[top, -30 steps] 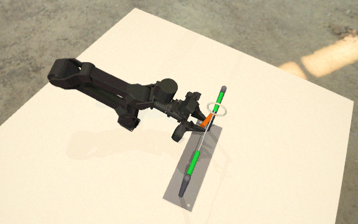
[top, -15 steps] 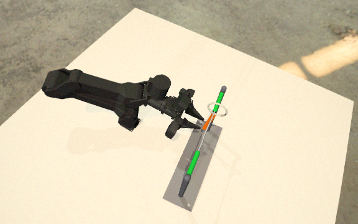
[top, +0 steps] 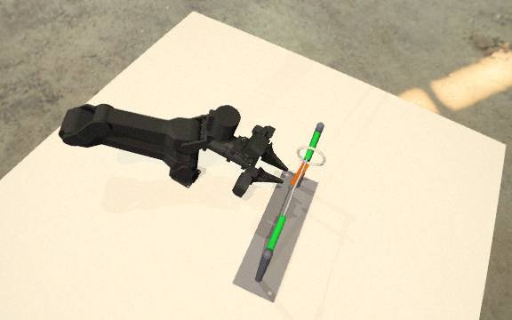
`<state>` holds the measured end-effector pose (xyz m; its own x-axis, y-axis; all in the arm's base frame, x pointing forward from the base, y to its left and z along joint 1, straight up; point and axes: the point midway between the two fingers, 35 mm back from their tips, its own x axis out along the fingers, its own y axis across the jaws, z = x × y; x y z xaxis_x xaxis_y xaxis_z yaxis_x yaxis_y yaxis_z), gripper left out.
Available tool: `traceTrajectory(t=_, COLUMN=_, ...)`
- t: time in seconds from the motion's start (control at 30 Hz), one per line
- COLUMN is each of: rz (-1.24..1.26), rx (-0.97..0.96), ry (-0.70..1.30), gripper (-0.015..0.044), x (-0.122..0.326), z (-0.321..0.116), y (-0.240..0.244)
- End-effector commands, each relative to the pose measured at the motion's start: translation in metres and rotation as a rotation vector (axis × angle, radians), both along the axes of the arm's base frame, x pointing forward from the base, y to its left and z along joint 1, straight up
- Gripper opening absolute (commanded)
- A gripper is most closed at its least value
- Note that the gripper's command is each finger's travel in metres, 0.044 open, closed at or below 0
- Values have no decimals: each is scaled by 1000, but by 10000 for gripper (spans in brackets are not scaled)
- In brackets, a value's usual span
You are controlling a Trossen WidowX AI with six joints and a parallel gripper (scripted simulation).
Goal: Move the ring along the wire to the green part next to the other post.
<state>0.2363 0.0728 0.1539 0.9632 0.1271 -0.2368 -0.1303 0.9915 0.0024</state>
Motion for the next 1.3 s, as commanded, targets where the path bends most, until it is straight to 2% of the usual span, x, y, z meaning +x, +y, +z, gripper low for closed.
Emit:
traceTrajectory(t=0.0, rz=-4, rx=7, ry=-3, gripper=160, x=-1, z=0, y=-1)
traceTrajectory(t=0.77, rz=-4, rx=7, ry=-3, gripper=160, x=-1, z=0, y=-1)
traceTrajectory(t=1.1, rz=0, rx=2, ry=-3, gripper=423, x=-41, z=8, y=-9)
traceTrajectory(t=1.13, rz=0, rx=2, ry=-3, gripper=440, x=-41, z=8, y=-9)
traceTrajectory(t=1.27, rz=0, rx=2, ry=-3, gripper=440, x=-41, z=8, y=-9)
